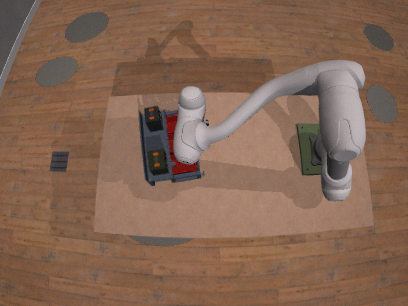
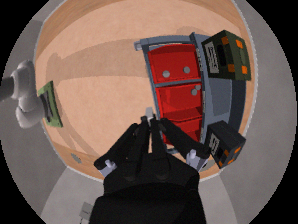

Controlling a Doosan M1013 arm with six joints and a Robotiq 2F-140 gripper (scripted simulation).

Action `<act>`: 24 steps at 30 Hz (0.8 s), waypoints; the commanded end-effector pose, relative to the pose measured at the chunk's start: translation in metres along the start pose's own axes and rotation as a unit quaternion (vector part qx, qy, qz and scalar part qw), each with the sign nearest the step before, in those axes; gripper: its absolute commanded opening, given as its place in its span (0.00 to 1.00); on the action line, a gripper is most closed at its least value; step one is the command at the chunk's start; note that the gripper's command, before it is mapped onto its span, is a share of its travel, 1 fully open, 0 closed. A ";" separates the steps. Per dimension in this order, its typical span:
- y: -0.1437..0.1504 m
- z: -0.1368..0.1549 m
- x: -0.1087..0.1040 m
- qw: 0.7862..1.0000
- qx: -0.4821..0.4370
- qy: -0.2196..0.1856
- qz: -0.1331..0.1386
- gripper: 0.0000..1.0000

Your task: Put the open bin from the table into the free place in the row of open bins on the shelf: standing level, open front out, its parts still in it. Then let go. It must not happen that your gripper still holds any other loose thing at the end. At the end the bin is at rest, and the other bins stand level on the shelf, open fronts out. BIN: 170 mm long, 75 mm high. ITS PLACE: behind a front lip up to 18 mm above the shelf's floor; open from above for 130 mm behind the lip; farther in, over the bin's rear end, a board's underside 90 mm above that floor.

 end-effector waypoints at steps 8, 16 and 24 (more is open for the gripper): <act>0.002 0.001 -0.014 1.000 0.001 0.002 0.002 0.00; 0.002 0.001 -0.014 1.000 0.001 0.002 0.002 0.00; 0.002 0.001 -0.014 1.000 0.001 0.002 0.002 0.00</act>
Point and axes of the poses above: the point where the finger pads meet when closed, its own x axis out along the fingers, its own y axis across the jaws, z = x × y, the point moved 8 cm from there along -x, back along the fingers, and after that the axes turned 2 degrees about -x, right-handed, at the moved point
